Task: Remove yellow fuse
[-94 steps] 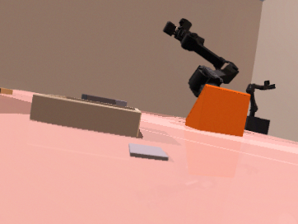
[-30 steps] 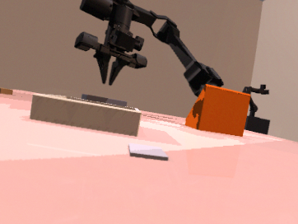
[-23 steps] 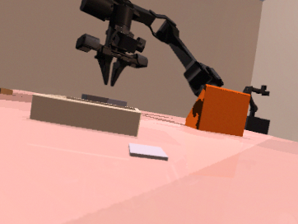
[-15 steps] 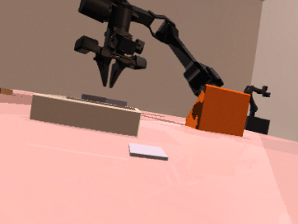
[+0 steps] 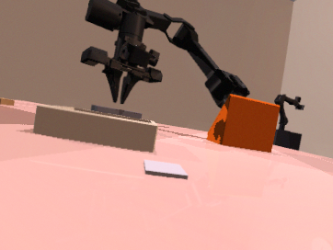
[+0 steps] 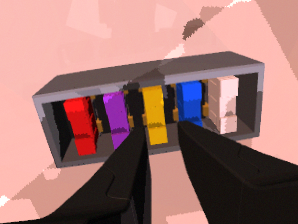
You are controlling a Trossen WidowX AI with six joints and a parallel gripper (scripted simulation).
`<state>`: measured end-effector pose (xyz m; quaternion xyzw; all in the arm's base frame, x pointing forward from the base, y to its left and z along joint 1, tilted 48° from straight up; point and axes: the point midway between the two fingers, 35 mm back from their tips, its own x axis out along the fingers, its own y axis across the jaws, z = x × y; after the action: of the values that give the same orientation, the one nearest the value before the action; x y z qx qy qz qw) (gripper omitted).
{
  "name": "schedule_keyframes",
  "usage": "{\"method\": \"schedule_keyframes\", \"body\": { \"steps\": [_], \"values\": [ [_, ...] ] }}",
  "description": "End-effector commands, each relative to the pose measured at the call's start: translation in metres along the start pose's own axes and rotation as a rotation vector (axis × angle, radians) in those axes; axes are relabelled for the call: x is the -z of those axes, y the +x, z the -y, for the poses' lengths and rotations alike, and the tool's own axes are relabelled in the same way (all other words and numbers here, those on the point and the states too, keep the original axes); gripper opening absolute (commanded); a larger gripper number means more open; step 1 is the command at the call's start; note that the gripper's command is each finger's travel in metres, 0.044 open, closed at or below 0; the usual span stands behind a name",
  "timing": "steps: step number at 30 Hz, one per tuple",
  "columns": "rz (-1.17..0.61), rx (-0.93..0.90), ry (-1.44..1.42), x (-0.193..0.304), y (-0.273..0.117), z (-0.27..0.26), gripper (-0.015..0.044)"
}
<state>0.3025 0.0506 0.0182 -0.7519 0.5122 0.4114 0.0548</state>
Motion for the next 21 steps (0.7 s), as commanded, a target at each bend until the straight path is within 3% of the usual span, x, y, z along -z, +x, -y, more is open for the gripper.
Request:
{"method": "schedule_keyframes", "body": {
  "steps": [1, 21],
  "values": [
    [-0.007, -0.004, -0.009, -0.0007, 0.0045, -0.0009, 0.0068],
    [-0.007, -0.004, -0.009, -0.0006, 0.0113, -0.0007, 0.0068]
  ]
}}
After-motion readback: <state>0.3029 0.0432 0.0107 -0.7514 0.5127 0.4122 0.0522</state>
